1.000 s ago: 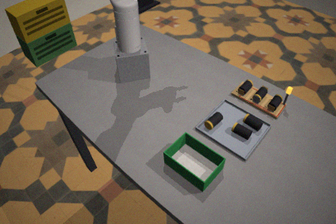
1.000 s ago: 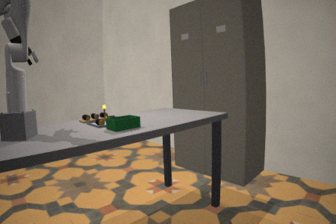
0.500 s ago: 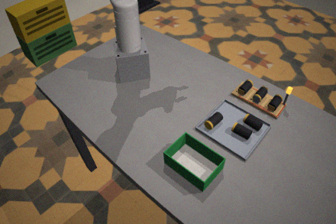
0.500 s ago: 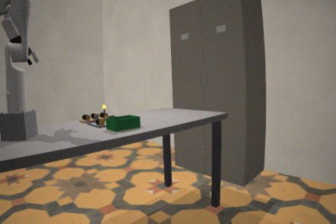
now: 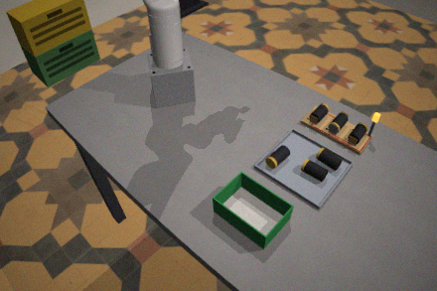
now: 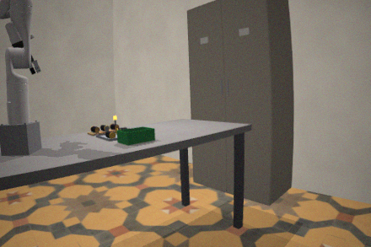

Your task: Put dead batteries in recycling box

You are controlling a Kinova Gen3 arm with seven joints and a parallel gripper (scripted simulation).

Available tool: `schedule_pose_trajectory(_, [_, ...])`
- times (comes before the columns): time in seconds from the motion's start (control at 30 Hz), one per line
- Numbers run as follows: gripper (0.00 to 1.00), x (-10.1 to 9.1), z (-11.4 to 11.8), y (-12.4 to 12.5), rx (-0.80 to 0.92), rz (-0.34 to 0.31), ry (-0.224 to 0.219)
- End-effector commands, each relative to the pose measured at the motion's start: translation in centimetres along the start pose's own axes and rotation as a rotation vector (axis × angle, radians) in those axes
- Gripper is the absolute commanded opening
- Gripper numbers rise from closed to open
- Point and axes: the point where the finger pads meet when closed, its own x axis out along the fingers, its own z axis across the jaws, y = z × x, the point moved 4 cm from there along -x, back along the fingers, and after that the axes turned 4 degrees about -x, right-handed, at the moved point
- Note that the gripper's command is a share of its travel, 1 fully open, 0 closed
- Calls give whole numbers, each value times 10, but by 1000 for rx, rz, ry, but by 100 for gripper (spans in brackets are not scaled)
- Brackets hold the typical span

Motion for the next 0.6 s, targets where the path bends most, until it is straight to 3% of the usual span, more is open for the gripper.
schedule_pose_trajectory(0.0, [100, 8, -4, 3, 27, -36, -35])
schedule_pose_trajectory(0.17, [100, 31, -22, 24, 257, -156, -66])
schedule_pose_trajectory(0.57, [100, 31, -22, 24, 257, -156, -66])
